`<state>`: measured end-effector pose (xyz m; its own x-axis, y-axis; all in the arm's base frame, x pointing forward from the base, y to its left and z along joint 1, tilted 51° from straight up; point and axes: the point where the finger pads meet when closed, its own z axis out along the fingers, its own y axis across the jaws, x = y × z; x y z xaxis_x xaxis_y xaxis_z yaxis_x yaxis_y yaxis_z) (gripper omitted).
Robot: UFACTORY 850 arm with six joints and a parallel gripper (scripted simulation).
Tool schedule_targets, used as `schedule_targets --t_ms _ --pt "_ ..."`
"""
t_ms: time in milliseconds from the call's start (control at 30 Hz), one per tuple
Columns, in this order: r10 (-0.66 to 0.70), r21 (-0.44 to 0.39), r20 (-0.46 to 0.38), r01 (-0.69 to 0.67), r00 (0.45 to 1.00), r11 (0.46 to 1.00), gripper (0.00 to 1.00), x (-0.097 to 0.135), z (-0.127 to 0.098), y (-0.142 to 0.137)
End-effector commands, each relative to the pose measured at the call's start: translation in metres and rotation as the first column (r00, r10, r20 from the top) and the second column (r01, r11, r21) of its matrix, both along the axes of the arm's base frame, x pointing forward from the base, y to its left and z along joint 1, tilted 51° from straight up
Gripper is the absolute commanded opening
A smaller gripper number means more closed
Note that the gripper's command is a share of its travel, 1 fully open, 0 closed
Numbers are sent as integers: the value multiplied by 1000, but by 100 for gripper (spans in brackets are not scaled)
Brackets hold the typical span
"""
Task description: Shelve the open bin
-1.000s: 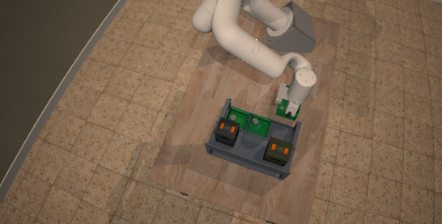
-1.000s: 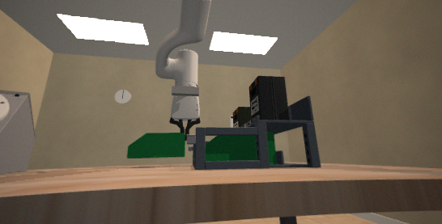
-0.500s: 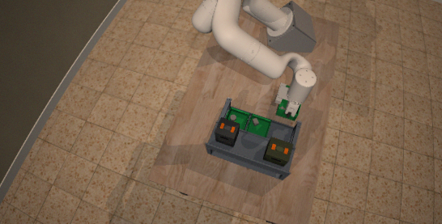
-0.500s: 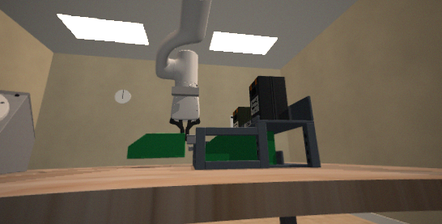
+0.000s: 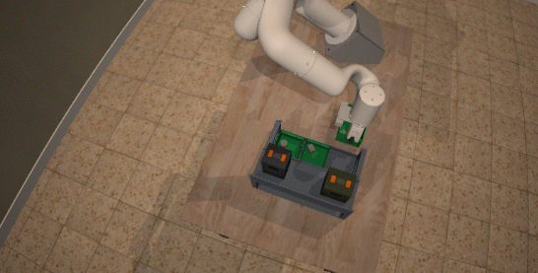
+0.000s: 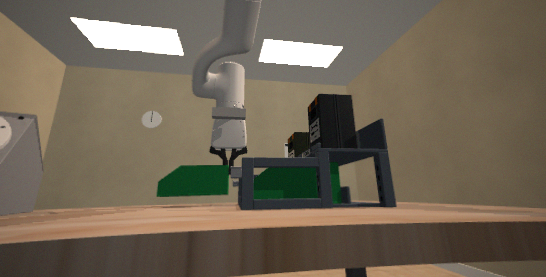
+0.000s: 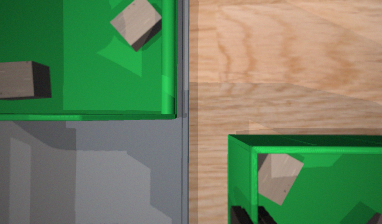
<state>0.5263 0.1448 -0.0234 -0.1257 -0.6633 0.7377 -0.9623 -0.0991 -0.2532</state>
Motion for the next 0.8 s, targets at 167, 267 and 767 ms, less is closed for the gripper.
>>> schedule_targets --t_ms 167,267,767 --pt "1 1 1 -1 1000 1000 0 8 3 2" --pt "1 1 1 -1 1000 1000 0 10 3 2" --pt "1 1 1 -1 1000 1000 0 20 6 3"
